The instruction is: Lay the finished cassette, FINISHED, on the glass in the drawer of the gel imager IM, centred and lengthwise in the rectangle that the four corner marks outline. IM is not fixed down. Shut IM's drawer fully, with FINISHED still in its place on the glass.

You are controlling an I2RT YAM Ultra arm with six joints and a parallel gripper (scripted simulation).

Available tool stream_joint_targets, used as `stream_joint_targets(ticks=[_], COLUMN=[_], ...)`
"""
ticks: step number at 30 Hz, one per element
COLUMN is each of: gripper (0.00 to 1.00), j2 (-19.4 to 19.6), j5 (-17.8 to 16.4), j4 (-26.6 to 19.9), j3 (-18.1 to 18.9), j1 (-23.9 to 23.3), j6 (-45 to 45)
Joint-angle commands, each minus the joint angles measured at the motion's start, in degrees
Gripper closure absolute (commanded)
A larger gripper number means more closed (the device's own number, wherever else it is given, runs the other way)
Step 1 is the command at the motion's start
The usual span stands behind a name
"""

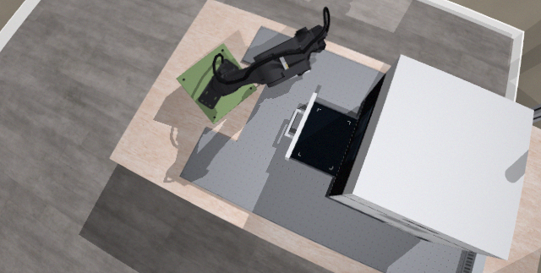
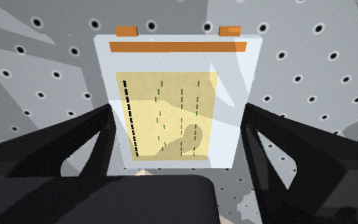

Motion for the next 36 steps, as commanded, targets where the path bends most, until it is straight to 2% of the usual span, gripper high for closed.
stream_joint_targets(ticks=[1, 36], gripper=[1.00, 1.00], j2=[-1.84, -5.56], j5=[0.71, 0.98], j4=[-1.54, -12.06], j3=[1.91, 6.17], j1=[1.35, 5.36], j6=[0.92, 5.67])
